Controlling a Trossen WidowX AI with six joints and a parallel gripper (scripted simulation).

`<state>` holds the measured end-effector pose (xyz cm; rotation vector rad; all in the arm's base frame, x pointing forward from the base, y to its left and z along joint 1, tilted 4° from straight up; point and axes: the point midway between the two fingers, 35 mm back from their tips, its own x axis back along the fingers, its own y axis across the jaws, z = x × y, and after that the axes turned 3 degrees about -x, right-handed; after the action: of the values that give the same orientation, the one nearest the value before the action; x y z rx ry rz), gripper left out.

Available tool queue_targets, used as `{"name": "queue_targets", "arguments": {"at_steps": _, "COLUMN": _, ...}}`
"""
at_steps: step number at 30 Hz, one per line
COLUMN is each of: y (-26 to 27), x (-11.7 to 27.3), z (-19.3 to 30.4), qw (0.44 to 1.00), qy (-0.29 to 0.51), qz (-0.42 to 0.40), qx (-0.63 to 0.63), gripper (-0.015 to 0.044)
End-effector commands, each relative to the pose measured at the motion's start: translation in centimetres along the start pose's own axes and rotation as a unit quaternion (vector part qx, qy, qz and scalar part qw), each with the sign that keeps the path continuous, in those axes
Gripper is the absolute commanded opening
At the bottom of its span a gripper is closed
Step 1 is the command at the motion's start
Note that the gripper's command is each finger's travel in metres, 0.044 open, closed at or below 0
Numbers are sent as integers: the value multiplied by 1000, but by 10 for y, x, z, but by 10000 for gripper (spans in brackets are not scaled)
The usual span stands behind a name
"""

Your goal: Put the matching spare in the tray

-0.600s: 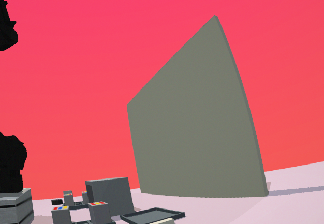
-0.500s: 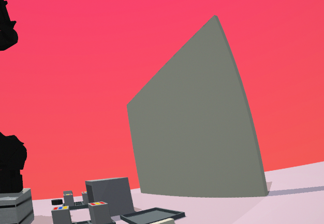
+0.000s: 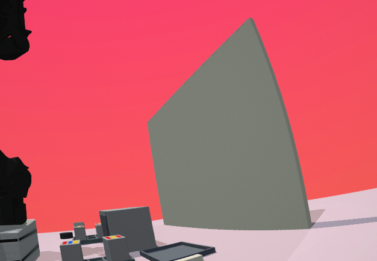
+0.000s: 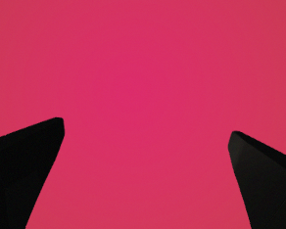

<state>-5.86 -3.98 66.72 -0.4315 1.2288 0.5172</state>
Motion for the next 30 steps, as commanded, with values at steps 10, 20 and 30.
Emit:
{"name": "queue_targets", "arguments": {"at_steps": 10, "y": 2, "x": 43, "z": 169, "qw": 968, "qy": 246, "qz": -16, "qx": 51, "gripper": 440}}
{"name": "queue_targets", "arguments": {"at_steps": 20, "y": -40, "x": 127, "z": 294, "qw": 874, "qy": 472, "qz": 7, "qx": 114, "gripper": 440}}
{"name": "queue_targets", "arguments": {"at_steps": 30, "y": -107, "x": 257, "z": 371, "qw": 707, "qy": 689, "qz": 61, "qx": 148, "gripper": 440}}
